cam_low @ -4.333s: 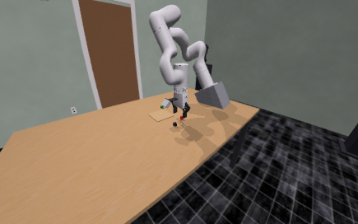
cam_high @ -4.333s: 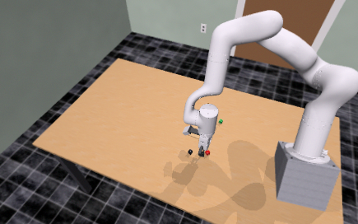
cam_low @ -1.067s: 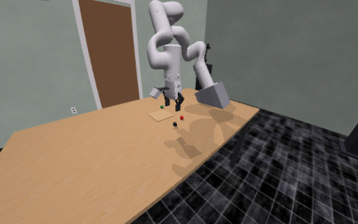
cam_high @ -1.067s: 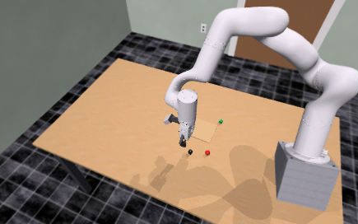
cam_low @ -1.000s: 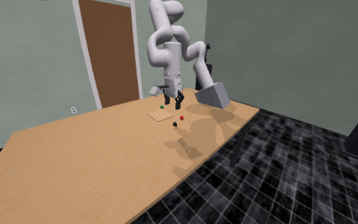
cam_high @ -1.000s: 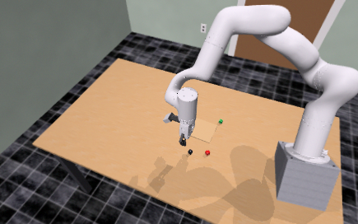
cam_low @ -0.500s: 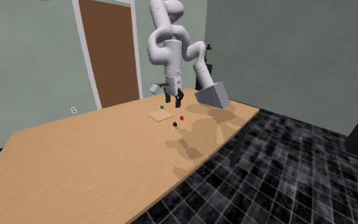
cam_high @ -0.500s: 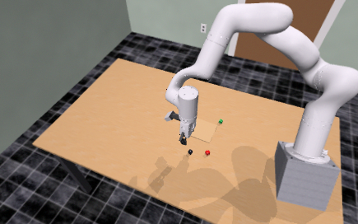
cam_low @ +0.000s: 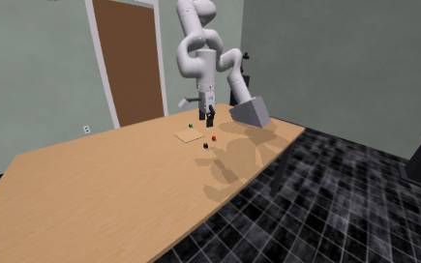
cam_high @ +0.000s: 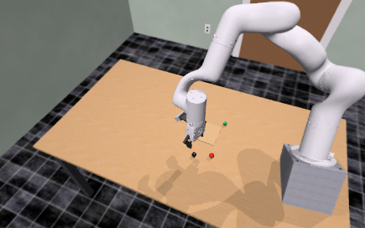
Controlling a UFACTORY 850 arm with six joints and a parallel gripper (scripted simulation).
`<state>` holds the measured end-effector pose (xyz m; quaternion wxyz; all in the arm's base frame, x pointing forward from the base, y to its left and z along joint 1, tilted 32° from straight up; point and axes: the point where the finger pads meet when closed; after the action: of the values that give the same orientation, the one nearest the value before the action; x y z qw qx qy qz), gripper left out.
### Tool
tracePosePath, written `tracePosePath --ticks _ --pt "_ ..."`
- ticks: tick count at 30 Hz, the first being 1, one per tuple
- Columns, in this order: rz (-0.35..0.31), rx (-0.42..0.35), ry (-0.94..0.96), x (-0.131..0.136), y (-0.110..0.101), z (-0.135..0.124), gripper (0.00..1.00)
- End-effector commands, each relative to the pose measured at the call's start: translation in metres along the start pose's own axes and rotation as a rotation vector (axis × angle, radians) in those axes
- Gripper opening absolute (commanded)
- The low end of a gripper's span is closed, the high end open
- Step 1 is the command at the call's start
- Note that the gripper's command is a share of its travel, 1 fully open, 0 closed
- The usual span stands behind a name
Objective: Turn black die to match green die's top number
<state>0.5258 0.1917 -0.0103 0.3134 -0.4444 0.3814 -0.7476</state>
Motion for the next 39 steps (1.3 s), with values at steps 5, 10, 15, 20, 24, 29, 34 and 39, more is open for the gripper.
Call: tracePosePath --ticks 5,10,15,20,24,29,34,39 --pt "0.003 0.005 0.006 0.0 -0.001 0.0 1.0" --pt "0.003 0.005 0.006 0.0 -0.001 0.0 1.0" --pt "0.003 0.005 -0.003 0.0 0.0 0.0 1.0" --pt "0.002 0.006 -0.133 -0.001 0.004 0.0 1.0" --pt "0.002 0.006 -0.238 -0.001 0.007 0.0 1.0" --pt "0.001 0.007 -0.37 -0.002 0.012 0.0 1.0" --pt "0.001 0.007 -0.524 -0.003 0.017 0.0 1.0" --pt "0.0 0.007 -0.607 -0.003 0.02 0.0 1.0"
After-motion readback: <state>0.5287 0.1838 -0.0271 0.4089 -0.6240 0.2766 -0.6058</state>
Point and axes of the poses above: the point where the finger pads meet when closed, its own y axis out along the fingers, its own x axis across the jaws, z = x × y, and after that the axes turned 10 degrees about y, right-handed
